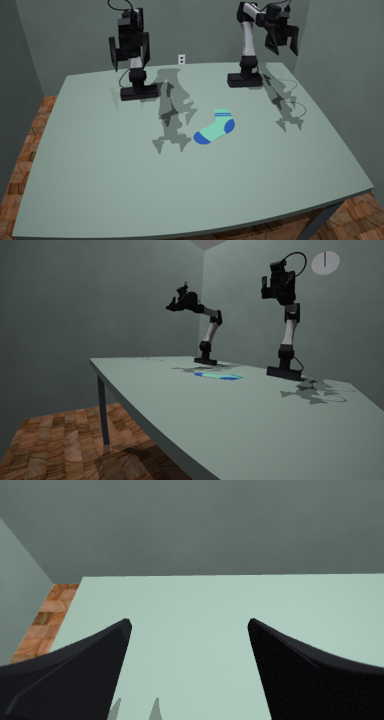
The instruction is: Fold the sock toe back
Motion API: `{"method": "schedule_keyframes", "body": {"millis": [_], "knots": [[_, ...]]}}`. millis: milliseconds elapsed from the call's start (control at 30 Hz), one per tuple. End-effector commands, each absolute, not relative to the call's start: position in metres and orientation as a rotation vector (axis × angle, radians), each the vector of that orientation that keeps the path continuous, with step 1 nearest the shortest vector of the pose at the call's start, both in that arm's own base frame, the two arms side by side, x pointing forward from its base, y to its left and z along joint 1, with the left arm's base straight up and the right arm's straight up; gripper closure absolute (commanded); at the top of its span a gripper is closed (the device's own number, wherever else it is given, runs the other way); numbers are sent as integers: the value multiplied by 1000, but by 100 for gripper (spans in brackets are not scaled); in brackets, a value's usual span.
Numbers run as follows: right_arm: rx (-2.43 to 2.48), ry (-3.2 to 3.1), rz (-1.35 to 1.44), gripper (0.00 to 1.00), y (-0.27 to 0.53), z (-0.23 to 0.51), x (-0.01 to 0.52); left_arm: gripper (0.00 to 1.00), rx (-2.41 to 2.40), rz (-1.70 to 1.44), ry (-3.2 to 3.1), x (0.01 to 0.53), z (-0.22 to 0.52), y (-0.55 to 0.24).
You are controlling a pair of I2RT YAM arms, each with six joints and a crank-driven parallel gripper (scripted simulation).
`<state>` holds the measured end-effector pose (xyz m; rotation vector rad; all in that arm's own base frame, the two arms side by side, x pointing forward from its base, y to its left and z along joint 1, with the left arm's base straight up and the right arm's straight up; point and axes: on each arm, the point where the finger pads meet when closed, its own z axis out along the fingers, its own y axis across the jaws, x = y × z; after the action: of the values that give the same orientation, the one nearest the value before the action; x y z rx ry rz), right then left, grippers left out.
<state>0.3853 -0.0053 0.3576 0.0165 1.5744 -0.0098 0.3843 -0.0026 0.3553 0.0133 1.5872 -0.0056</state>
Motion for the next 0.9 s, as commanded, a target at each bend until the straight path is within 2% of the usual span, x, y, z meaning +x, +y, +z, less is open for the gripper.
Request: {"method": "schedule_keyframes", "body": {"millis": [0,567,733,767,867], "knots": [[16,1554,-12,0,-5,365,384,0,13,-7,1570,383,362,-3],[16,1554,-12,0,-5,365,384,0,13,-7,1570,383,362,-3],[-58,1615,31,61,10,352,383,0,34,-30,1567,380,356,-13],[-82,1633,49,66,16,348,382,0,46,-41,1569,379,354,-19],[-179,1705,128,66,40,330,378,0,95,-90,1582,373,341,-42]]}}
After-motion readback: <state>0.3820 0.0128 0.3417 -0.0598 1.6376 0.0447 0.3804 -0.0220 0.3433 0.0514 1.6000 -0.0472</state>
